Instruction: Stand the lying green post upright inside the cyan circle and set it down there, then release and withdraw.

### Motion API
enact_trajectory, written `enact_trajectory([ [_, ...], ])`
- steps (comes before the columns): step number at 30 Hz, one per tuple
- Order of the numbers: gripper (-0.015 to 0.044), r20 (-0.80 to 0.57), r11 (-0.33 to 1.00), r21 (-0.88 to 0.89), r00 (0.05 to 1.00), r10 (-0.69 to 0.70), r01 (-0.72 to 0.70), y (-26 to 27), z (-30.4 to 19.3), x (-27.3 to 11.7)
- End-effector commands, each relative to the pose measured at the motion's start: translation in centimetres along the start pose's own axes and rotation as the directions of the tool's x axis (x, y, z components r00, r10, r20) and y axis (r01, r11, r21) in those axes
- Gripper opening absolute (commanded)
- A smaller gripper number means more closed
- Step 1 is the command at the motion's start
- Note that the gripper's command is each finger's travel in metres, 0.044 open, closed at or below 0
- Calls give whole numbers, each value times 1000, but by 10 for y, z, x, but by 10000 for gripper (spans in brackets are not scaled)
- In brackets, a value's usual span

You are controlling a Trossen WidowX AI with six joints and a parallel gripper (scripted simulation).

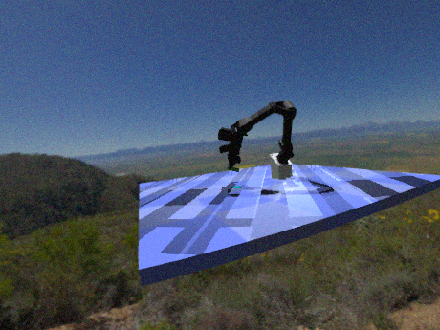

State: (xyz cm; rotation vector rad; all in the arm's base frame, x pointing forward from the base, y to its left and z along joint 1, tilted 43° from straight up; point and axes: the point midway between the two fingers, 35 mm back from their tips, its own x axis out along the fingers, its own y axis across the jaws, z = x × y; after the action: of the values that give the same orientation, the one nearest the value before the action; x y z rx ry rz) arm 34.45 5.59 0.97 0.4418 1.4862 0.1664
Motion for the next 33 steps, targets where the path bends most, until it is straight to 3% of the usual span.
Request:
enact_trajectory([
  [1,23,22,1000,2,1000,-17,17,0,-1,3],
  [33,23,217,996,11,972,-87,87,1,2,13],
])
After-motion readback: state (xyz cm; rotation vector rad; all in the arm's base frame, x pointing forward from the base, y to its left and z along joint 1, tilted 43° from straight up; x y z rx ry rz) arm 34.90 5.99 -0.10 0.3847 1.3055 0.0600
